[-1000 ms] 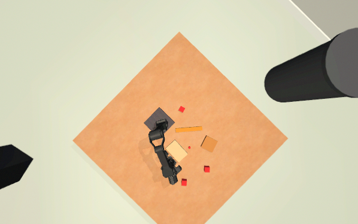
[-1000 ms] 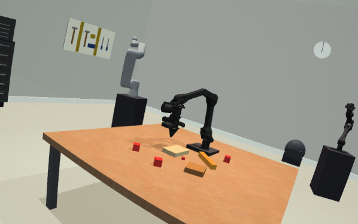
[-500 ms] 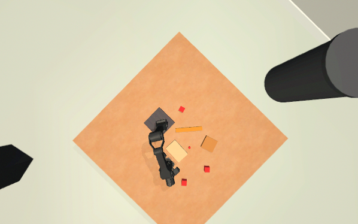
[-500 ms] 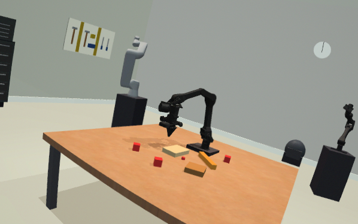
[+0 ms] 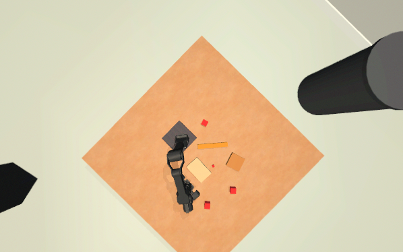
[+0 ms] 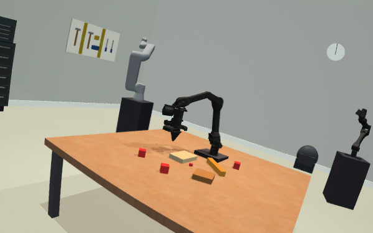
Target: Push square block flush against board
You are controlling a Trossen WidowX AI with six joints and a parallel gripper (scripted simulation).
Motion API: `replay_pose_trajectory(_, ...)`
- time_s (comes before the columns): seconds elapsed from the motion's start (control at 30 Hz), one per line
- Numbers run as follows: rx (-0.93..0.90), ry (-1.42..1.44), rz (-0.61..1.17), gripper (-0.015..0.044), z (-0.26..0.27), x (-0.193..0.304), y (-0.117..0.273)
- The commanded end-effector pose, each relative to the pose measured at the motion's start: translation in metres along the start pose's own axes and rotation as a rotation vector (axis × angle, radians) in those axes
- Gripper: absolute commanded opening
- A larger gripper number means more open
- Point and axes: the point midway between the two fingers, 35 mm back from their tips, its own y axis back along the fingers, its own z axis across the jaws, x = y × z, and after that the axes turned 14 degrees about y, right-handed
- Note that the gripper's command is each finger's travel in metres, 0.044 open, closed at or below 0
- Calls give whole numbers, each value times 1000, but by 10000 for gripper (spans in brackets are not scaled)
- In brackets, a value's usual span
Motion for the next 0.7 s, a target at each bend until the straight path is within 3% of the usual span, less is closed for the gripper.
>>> replay_pose_trajectory(0.0,0,1,0,0,1,0,8)
replay_pose_trajectory(0.13,2,3,-2,0,1,1,48)
replay_pose_trajectory(0.67,2,3,-2,0,0,1,50)
